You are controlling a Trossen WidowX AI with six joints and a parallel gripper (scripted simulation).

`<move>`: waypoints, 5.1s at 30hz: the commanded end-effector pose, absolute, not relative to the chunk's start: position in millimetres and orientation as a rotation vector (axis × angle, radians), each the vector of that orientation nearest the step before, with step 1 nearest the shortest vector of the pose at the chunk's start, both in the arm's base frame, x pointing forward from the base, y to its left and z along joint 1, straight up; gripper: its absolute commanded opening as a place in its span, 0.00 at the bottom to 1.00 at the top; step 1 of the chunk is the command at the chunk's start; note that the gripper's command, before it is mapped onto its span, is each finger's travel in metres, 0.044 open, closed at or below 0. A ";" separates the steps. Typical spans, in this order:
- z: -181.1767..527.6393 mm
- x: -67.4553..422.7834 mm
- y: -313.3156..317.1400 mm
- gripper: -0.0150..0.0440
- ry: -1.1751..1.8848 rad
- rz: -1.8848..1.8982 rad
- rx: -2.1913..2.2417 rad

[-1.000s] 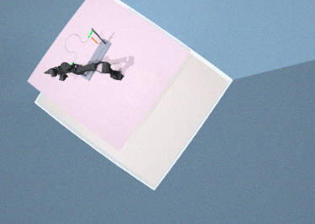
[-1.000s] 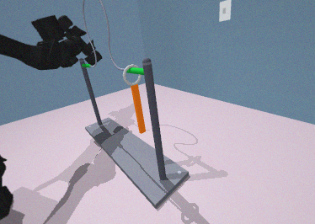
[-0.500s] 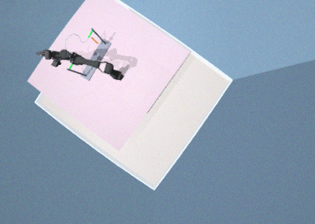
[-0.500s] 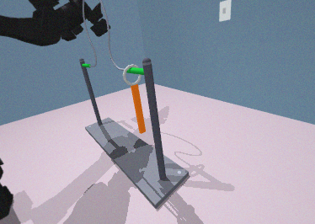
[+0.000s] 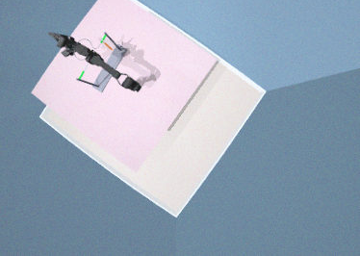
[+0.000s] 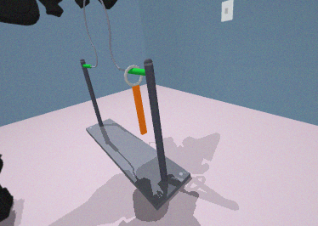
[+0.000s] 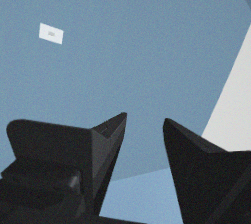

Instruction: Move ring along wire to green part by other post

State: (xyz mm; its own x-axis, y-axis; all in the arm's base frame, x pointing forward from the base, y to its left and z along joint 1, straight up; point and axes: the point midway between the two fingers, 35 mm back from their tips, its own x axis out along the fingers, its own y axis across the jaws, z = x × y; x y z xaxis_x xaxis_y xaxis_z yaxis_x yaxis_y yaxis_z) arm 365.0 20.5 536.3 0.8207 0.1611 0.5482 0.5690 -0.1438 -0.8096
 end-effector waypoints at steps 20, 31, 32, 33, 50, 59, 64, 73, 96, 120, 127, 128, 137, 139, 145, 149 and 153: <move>468.4 344.0 -189.5 0.53 -0.076 -0.597 -1.382; 406.5 326.5 -254.6 0.53 -0.011 -0.564 -1.118; 398.0 323.7 -261.3 0.53 -0.006 -0.558 -1.083; 389.3 320.5 -268.1 0.53 -0.001 -0.552 -1.046; 221.3 295.0 -271.4 0.53 0.009 -0.252 -0.626; 135.0 256.0 -220.4 0.53 0.024 -0.056 -0.322; 105.0 232.1 -180.8 0.53 0.033 0.041 -0.149; 91.9 215.7 -150.6 0.53 0.038 0.106 -0.028; 142.4 266.4 -145.5 0.53 -0.011 0.091 -0.017; 144.5 301.1 -146.5 0.53 -0.015 0.091 -0.017; 144.9 312.1 -145.6 0.53 -0.016 0.091 -0.017; 144.9 313.7 -145.4 0.53 -0.016 0.091 -0.017; 145.3 328.1 -143.1 0.53 -0.018 0.091 -0.017; 145.3 331.3 -142.4 0.53 -0.018 0.091 -0.017; 145.4 339.9 -140.5 0.53 -0.019 0.091 -0.017; 145.4 340.1 -140.4 0.53 -0.019 0.091 -0.017; 145.4 340.1 -140.4 0.53 -0.019 0.091 -0.017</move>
